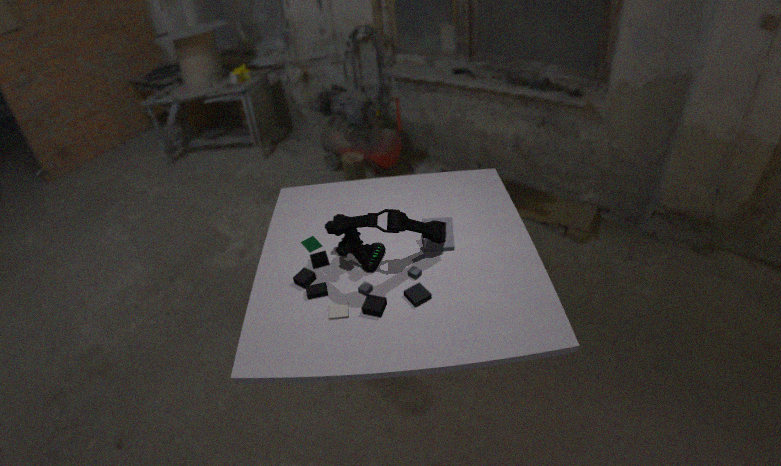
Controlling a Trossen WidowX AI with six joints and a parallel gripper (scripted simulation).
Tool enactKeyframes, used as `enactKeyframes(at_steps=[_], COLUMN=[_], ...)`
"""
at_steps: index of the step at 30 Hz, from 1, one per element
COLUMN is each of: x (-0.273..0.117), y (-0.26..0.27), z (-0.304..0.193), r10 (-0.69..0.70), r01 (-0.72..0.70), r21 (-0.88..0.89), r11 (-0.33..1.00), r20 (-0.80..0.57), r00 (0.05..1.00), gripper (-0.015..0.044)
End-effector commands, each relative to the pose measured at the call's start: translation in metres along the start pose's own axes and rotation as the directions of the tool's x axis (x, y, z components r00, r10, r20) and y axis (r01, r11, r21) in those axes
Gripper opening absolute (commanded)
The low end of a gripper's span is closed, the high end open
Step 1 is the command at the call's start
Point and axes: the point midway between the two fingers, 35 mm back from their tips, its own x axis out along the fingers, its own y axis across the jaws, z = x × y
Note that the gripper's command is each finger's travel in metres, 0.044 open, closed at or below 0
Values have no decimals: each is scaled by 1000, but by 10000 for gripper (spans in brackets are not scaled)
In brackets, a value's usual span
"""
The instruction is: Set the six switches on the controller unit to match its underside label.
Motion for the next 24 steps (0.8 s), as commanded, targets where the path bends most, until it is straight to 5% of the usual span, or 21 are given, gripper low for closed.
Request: enactKeyframes(at_steps=[1,6,17,24], x=[10,11,-58,-52], y=[7,10,-49,-17], z=[-4,-6,8,14], r10=[27,28,-31,-16], r01=[-27,-27,29,16], r21=[20,20,85,-31], r11=[999,999,996,999], r20=[-18,-18,23,-13], r00=[999,999,999,1000], gripper=[0,0,0,0])
